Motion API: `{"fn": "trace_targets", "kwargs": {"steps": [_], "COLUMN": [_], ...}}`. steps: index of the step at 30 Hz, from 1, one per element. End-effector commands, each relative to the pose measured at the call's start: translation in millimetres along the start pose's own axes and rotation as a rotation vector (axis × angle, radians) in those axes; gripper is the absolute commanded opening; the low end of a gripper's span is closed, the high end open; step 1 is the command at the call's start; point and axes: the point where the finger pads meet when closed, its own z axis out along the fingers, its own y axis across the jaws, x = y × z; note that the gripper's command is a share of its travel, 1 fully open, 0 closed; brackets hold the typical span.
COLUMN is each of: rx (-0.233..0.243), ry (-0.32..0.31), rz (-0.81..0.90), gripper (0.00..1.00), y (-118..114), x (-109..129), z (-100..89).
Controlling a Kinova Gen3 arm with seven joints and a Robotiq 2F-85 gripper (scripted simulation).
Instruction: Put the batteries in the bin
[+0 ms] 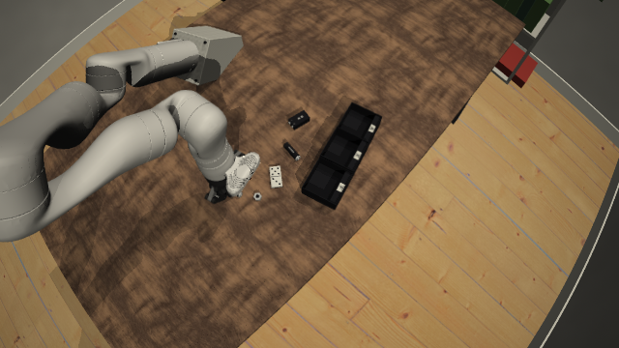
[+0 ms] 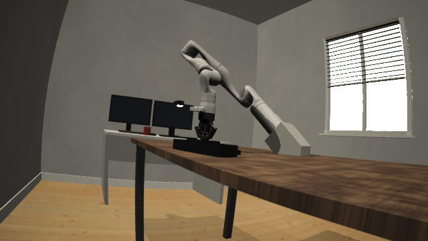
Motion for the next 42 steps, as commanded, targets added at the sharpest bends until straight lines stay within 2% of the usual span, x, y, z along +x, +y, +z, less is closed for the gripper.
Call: {"fn": "trace_targets", "kwargs": {"steps": [1, 5, 25, 42], "rx": [0.001, 0.001, 0.000, 0.001], "ry": [-0.002, -0.002, -0.001, -0.002], "rz": [0.002, 0.002, -0.003, 0.002], "gripper": [0.09, 0.09, 0.09, 0.09], "y": [0, 0, 0, 0], "x": [-1, -1, 0, -1], "z": [0.7, 0.7, -61.2, -59.1]}}
